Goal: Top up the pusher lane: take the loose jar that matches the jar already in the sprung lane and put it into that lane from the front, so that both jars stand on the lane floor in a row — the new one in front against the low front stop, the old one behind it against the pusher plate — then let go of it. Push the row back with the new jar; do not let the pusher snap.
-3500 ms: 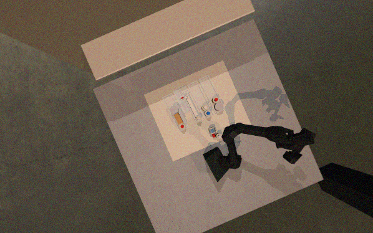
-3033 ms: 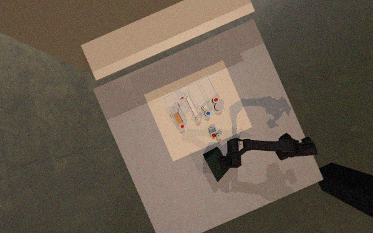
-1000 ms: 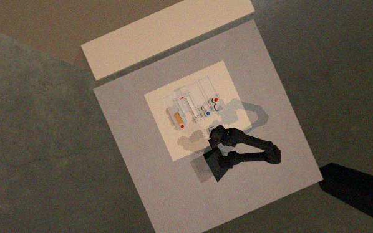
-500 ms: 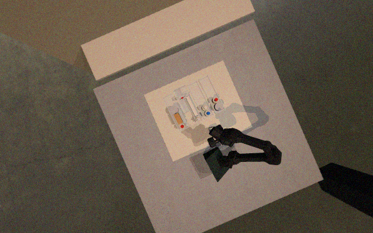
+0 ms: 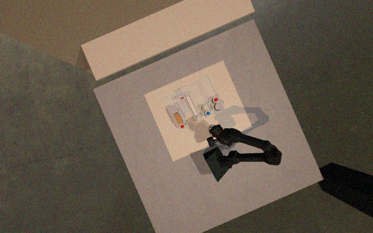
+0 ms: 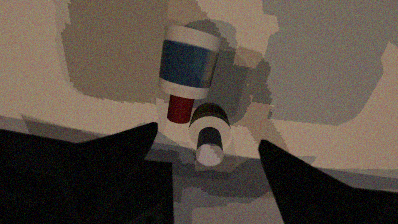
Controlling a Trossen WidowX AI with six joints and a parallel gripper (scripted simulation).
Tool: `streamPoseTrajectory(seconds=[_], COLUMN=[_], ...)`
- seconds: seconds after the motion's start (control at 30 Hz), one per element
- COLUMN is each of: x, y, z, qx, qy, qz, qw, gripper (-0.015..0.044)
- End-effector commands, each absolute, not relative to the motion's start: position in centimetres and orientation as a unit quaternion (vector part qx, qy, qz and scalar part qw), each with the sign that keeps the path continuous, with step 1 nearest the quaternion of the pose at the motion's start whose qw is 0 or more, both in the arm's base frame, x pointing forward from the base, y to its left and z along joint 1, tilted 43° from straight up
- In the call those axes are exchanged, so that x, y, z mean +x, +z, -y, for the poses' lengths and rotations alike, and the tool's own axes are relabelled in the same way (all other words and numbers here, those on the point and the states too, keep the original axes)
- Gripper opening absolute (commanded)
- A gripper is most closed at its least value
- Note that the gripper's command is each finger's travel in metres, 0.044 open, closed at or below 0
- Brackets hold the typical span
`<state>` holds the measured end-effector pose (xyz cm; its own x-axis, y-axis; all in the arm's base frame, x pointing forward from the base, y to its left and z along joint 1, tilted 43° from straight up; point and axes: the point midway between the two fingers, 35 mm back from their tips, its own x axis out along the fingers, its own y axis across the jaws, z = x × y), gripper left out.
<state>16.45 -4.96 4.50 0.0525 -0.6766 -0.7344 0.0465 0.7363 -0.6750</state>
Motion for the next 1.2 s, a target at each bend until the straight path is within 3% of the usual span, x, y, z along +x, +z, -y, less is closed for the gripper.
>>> streamPoseTrajectory(seconds=[0.0,0.23,0.4,1.17], x=[16.44,16.44,16.44,16.44], y=[4.02,3.45,3.45,3.45], z=[5.45,6.05,6.05,6.05], qx=[-0.251,-0.251,-0.251,-0.251], qy=[-0.265,-0.266,-0.266,-0.266], qz=[-0.635,-0.635,-0.635,-0.635], qw=[0.681,0.681,0.681,0.681], gripper=[0.0440,0.0440,0.0309,0.0155])
